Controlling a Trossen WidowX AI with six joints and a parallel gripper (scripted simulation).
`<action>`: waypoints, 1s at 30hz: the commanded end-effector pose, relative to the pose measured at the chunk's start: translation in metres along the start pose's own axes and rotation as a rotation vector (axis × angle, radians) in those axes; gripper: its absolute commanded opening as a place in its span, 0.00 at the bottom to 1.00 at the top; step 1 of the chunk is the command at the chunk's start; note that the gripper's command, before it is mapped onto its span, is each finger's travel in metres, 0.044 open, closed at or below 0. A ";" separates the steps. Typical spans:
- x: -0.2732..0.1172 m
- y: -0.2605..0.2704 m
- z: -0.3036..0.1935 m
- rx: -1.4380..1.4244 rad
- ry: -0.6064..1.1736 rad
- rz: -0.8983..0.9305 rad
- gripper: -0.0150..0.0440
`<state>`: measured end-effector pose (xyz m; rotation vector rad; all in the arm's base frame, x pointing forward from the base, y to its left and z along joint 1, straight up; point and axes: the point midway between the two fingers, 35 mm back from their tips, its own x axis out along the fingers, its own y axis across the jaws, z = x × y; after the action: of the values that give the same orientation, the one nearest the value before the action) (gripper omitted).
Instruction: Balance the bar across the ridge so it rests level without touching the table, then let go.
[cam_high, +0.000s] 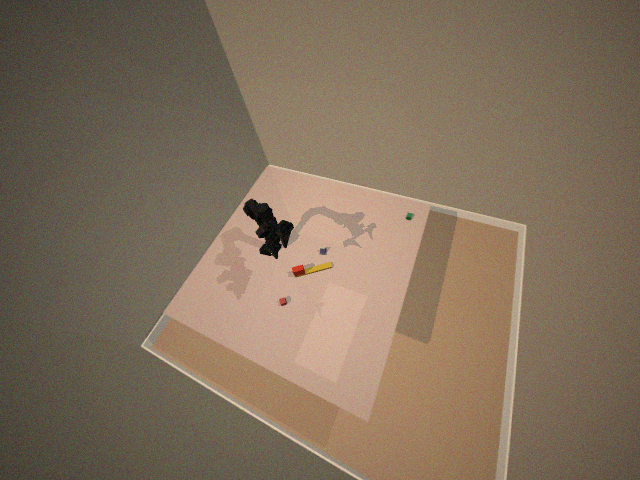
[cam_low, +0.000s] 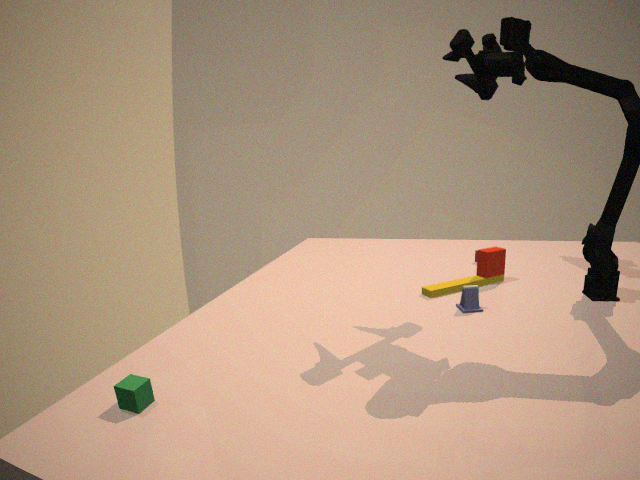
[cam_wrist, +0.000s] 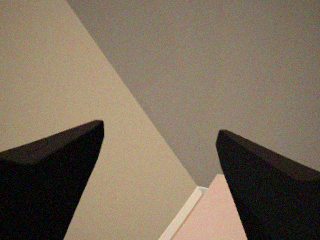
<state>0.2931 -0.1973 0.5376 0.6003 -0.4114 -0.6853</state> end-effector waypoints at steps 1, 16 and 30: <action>0.009 -0.009 -0.035 -0.142 0.123 -0.030 0.79; 0.005 -0.055 -0.164 -0.701 0.642 -0.033 0.79; -0.044 -0.100 -0.258 -1.147 1.158 0.159 0.79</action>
<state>0.3572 -0.1416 0.2918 -0.1437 0.8791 -0.3244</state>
